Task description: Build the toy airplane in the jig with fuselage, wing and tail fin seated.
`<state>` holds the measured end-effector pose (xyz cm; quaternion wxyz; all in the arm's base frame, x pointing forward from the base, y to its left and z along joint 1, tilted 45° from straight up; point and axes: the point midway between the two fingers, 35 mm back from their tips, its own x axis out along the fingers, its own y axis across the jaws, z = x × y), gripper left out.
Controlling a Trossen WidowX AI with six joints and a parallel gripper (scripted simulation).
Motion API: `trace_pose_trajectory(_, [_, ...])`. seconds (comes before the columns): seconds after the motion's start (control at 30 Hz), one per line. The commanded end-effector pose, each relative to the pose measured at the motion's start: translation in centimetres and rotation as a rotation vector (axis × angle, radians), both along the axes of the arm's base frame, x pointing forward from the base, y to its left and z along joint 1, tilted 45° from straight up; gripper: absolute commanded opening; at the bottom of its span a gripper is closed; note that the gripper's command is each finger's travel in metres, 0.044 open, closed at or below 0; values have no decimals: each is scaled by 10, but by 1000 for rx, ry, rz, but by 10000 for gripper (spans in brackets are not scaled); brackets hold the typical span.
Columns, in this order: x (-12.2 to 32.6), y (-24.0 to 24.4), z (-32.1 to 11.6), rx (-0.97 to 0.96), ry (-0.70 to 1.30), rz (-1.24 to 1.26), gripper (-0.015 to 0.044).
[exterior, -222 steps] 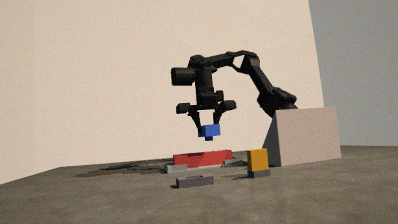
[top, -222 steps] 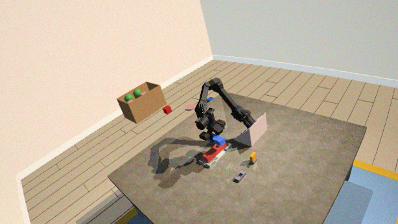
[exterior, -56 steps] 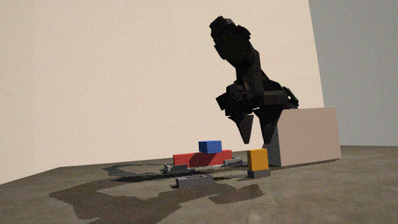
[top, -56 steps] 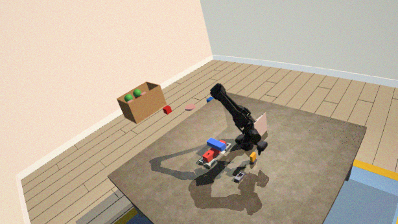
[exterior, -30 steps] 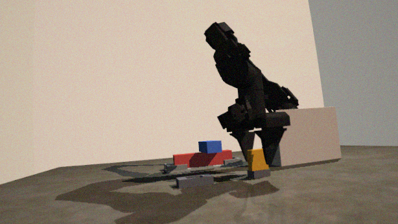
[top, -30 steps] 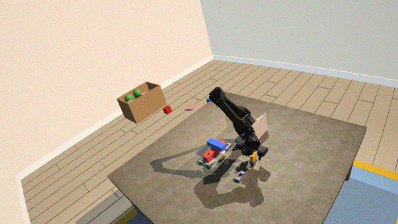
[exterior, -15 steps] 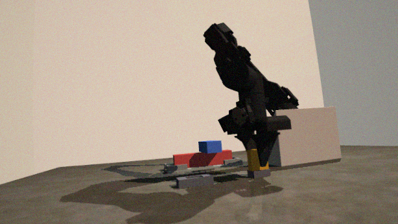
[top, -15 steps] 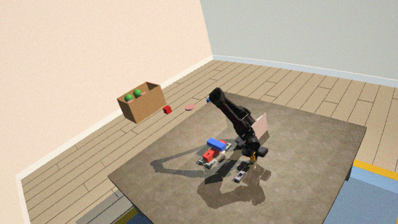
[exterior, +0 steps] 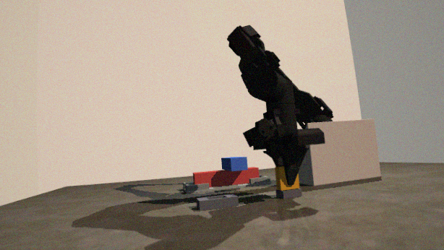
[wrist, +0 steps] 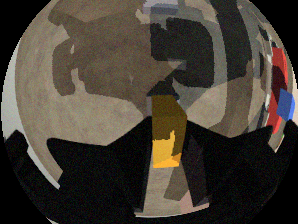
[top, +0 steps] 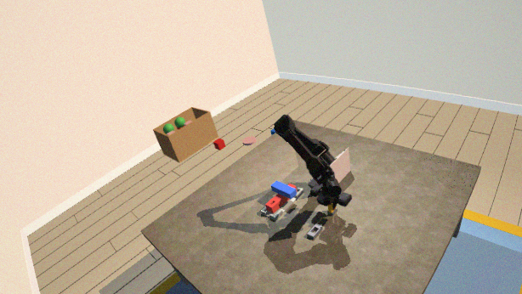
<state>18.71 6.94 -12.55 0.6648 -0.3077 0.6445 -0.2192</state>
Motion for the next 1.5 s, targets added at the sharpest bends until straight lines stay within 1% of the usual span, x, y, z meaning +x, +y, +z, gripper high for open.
trace_pose_trajectory(0.0, [6,9,3,21,-25,25,0])
trace_pose_trajectory(0.13, [11,20,6,47,-51,47,0])
trace_pose_trajectory(0.57, [9,44,28,39,-30,35,0])
trace_pose_trajectory(1.47, [-9,90,93,-1,8,2,0])
